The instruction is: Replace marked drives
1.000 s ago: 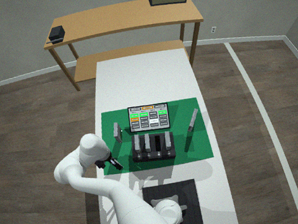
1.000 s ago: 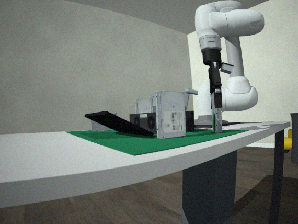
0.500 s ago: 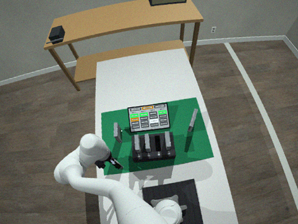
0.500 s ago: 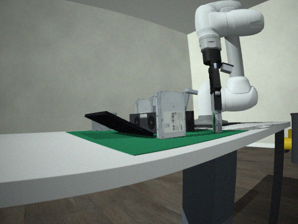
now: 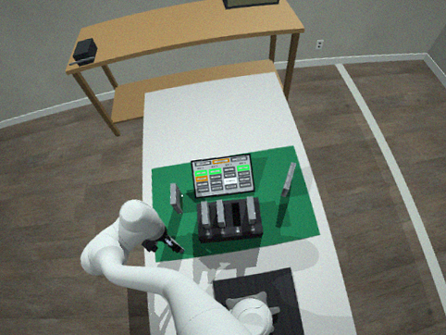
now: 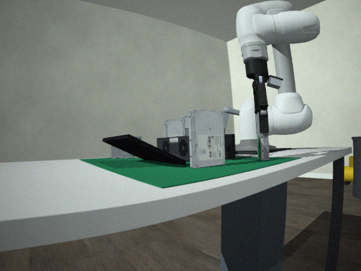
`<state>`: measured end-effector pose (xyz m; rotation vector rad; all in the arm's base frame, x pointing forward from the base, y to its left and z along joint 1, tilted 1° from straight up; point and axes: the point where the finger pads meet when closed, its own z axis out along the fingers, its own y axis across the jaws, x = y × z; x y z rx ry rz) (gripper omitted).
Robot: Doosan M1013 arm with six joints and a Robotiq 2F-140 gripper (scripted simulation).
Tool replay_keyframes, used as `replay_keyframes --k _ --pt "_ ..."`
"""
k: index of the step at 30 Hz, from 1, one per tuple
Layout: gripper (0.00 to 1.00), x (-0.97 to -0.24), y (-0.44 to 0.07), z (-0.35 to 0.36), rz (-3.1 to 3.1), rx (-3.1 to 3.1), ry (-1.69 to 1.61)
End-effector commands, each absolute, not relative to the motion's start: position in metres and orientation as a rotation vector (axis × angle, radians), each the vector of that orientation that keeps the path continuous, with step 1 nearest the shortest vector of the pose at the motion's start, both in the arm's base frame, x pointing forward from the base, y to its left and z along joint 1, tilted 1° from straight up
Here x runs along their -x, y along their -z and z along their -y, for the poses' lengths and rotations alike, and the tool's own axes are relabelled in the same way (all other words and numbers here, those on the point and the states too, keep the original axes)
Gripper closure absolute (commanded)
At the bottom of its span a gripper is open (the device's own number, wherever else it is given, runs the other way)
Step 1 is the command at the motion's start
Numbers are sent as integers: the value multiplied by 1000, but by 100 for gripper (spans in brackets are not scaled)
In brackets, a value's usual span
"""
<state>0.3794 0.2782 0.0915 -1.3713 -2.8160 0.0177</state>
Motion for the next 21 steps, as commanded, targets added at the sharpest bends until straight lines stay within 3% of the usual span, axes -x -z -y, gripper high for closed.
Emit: replay_keyframes --k 1,21 --pt "28 -380 -92 -278 2816 1372 -16" --pt "30 -380 -94 -278 2816 1372 -16"
